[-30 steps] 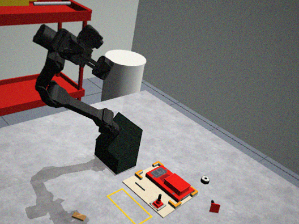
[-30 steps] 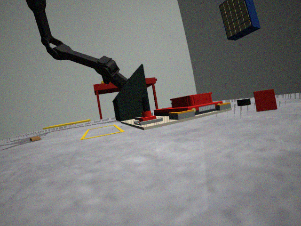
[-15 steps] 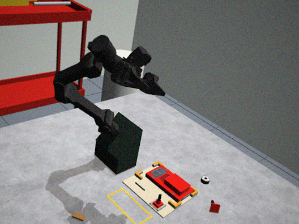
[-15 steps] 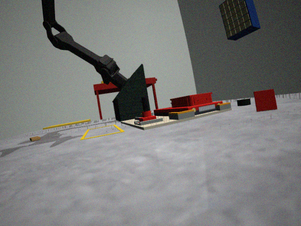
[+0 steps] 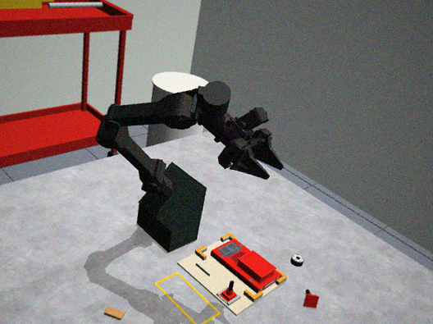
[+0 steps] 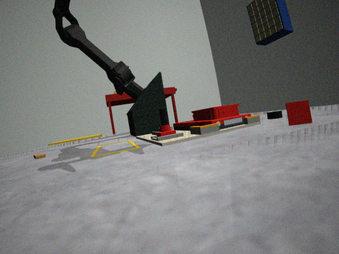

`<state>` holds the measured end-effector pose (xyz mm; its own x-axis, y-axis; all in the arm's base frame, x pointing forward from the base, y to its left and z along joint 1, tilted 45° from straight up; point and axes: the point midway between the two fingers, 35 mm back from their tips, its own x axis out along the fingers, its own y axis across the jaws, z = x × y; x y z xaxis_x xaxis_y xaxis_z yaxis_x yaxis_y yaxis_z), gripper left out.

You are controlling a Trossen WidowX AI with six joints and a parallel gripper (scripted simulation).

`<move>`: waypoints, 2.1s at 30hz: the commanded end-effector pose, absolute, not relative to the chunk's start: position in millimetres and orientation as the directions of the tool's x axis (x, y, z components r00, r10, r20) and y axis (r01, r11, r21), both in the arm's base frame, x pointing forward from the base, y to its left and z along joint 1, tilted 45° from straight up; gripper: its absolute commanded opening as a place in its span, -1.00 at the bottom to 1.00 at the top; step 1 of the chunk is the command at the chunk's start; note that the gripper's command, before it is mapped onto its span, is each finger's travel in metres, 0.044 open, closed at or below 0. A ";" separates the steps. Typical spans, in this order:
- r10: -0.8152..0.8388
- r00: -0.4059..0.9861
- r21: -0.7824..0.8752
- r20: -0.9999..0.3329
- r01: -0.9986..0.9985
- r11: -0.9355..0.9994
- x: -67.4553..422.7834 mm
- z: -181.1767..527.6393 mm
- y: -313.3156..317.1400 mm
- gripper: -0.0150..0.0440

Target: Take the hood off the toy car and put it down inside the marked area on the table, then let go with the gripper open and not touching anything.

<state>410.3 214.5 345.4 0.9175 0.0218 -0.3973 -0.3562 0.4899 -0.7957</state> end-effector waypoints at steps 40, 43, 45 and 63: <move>-0.698 0.089 -0.704 -0.710 -0.088 0.705 341.3 -72.0 96.9 1.00; -0.698 0.089 -0.704 -0.711 -0.088 0.705 341.6 -73.7 95.4 1.00; -0.698 0.089 -0.704 -0.711 -0.088 0.705 341.8 -74.9 94.5 1.00; -0.698 0.090 -0.704 -0.711 -0.088 0.705 343.1 -85.6 85.9 1.00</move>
<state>345.4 90.3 -82.4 0.0958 -0.6914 -0.7160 -0.0764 0.7121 -0.6979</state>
